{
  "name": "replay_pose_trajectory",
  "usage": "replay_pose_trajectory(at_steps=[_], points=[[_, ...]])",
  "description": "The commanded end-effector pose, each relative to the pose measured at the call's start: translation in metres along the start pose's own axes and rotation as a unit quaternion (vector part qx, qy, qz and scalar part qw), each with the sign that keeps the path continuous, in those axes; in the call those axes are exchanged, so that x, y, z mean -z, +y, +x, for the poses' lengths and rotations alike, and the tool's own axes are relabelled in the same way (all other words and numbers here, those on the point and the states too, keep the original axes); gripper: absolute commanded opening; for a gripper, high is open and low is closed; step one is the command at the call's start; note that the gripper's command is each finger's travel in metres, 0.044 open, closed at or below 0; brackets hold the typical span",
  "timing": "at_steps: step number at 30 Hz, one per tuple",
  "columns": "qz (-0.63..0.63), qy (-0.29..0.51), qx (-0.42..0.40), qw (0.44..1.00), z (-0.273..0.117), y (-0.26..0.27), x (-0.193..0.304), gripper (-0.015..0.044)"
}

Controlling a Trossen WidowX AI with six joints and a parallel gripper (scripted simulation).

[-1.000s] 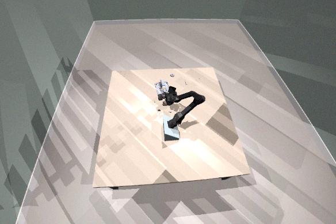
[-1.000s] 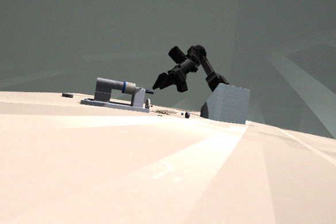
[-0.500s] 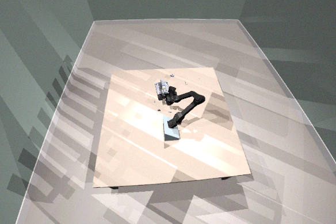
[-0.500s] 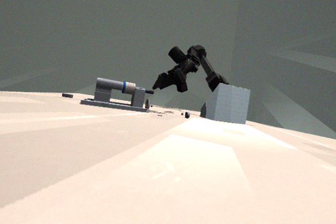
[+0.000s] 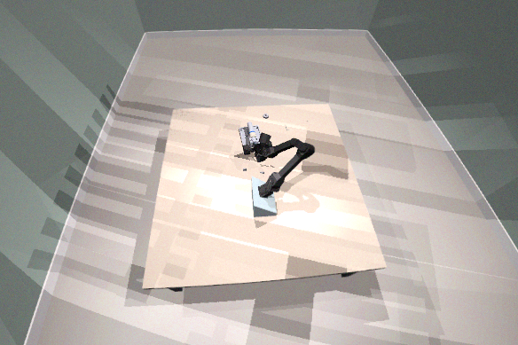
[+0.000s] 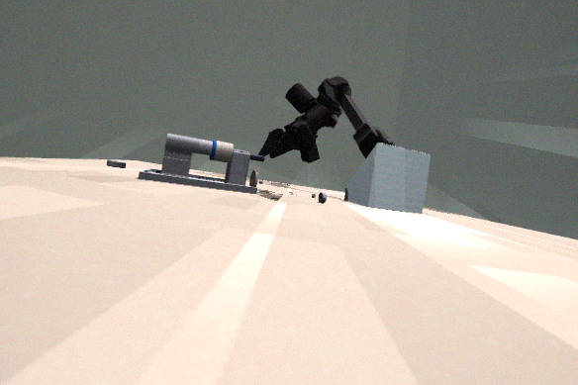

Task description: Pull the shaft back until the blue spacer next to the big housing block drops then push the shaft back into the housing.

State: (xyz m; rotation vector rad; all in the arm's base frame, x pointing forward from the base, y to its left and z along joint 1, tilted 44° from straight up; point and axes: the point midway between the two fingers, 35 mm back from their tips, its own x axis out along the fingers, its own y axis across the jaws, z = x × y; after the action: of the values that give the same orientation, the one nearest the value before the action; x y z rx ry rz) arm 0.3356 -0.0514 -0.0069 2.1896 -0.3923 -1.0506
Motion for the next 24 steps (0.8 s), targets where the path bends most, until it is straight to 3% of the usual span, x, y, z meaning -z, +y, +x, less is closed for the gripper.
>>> replay_pose_trajectory(at_steps=[1, 24], points=[[0.002, 0.004, -0.001, 1.000, 0.007, 0.001, 0.004, 0.0440], [0.001, 0.005, -0.002, 1.000, 0.026, 0.002, 0.003, 0.0440]])
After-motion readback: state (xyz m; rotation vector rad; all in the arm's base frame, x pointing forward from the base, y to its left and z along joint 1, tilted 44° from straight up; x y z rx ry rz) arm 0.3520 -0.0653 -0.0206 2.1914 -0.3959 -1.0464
